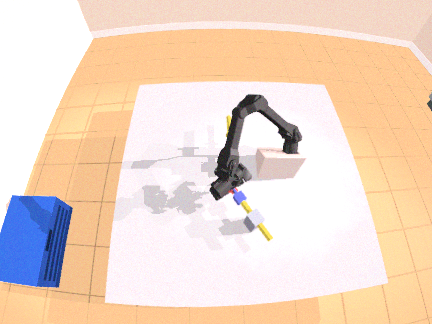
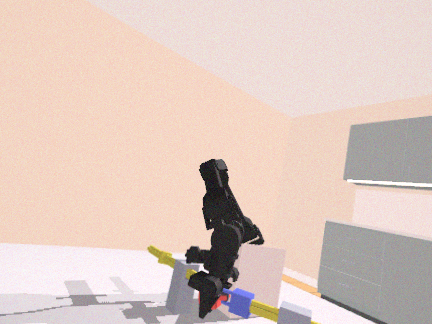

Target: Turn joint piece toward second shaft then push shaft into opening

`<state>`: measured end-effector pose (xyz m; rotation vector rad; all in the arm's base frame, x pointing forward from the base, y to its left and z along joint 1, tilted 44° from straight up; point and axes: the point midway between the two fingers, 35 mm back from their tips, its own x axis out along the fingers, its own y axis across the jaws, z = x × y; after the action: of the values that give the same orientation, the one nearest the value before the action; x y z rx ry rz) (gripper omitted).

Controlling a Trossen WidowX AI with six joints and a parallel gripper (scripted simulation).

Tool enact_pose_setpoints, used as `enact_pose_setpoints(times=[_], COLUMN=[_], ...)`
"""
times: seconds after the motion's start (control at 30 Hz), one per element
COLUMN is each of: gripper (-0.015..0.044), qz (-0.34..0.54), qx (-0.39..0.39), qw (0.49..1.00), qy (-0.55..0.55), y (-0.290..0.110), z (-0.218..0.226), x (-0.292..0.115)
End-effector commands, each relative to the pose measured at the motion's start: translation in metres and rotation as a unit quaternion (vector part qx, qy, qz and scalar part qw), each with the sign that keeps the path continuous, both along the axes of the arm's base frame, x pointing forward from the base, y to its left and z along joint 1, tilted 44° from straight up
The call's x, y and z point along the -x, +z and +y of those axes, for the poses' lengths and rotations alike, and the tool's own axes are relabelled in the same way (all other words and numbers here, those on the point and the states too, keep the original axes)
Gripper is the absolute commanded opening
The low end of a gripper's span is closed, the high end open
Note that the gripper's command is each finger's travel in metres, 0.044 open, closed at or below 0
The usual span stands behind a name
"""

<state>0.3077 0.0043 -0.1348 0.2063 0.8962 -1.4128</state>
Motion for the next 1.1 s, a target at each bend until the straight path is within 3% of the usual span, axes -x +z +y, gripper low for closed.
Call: enact_pose_setpoints(times=[0.0, 1.07], gripper=[0.0, 0.0], qz=[-0.023, -0.066], qx=[0.021, 0.046], qw=[0.999, 0.995], qy=[-0.016, -0.058], y=[0.0019, 0.0042], z=[0.0001, 0.0], x=[0.0017, 0.0052])
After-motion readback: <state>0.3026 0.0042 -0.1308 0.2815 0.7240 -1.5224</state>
